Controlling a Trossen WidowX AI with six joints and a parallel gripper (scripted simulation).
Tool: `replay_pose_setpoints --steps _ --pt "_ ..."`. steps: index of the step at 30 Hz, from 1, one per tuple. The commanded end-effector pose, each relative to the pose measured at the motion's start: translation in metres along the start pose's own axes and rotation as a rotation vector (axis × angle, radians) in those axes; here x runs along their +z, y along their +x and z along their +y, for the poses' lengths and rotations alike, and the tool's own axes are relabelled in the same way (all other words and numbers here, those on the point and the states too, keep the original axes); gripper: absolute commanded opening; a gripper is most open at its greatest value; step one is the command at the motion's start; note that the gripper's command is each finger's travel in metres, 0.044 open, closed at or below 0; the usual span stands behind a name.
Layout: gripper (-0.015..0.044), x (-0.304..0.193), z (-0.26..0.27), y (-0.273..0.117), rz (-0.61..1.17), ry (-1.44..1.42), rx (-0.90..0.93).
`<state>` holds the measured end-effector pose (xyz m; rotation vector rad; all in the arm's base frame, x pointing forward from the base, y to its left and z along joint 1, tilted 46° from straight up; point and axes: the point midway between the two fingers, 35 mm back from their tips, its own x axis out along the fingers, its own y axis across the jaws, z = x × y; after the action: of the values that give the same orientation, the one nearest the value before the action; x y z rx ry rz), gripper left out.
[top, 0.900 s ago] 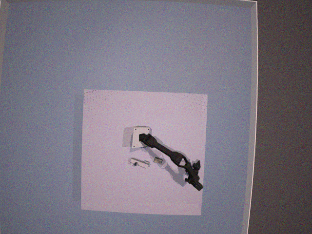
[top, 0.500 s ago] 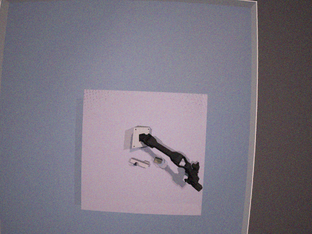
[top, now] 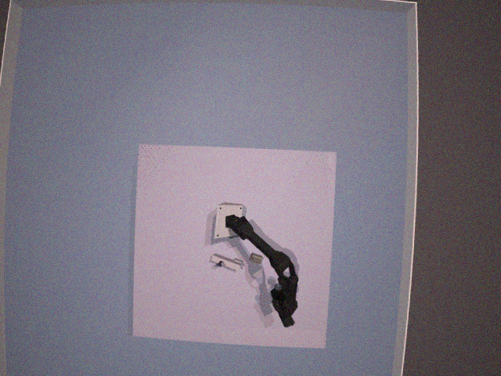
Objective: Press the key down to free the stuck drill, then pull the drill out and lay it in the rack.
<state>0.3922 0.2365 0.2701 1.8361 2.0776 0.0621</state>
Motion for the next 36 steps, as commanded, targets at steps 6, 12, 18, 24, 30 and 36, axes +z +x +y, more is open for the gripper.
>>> replay_pose_setpoints --steps 6,12,18,24,30,36 --pt "0.0000 0.115 -0.013 -0.079 -0.247 -0.263 0.092" --pt "0.0000 0.171 -0.041 -0.128 -0.385 -0.415 0.077" --pt "0.0000 0.217 -0.084 -0.172 -0.494 -0.555 0.014" --pt "0.0000 0.252 -0.137 -0.207 -0.559 -0.691 -0.079" --pt "0.0000 0.275 -0.198 -0.231 -0.572 -0.829 -0.184" --pt "0.0000 0.284 -0.246 -0.240 -0.547 -0.941 -0.257"
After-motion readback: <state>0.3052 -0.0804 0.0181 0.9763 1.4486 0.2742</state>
